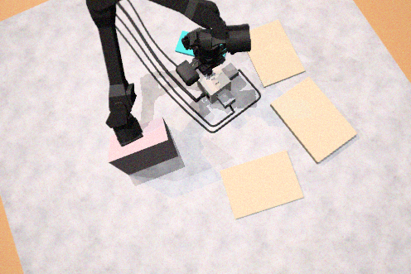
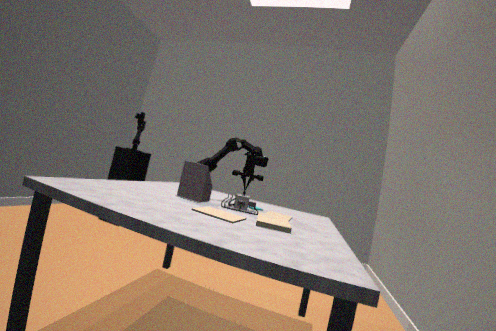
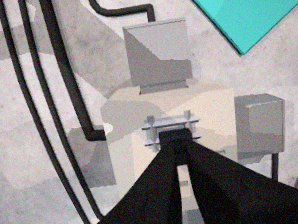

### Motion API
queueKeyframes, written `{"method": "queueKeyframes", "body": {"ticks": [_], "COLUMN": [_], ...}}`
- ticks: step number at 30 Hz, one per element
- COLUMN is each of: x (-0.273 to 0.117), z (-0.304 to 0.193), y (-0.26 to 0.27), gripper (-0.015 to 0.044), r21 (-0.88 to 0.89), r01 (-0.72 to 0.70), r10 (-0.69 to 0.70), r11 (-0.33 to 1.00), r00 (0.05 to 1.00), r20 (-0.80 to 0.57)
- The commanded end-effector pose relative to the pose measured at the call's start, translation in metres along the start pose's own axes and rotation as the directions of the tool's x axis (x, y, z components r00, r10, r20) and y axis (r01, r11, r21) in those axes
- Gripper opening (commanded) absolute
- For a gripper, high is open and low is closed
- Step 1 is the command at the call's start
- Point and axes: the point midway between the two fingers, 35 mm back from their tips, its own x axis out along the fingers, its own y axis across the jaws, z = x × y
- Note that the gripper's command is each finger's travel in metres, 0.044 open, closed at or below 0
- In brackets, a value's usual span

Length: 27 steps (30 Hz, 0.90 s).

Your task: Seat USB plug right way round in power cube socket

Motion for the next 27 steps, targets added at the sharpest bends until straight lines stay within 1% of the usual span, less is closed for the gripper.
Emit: {"method": "queueKeyframes", "body": {"ticks": [1, 27], "x": [0.0014, 0.0045], "z": [0.0002, 0.0], "y": [0.001, 0.001], "gripper": [0.0, 0.0], "r21": [0.006, 0.006], "r01": [0.0, 0.0], "r10": [0.0, 0.0], "r11": [1.0, 1.0], "r00": [1.0, 1.0], "r20": [0.004, 0.004]}}
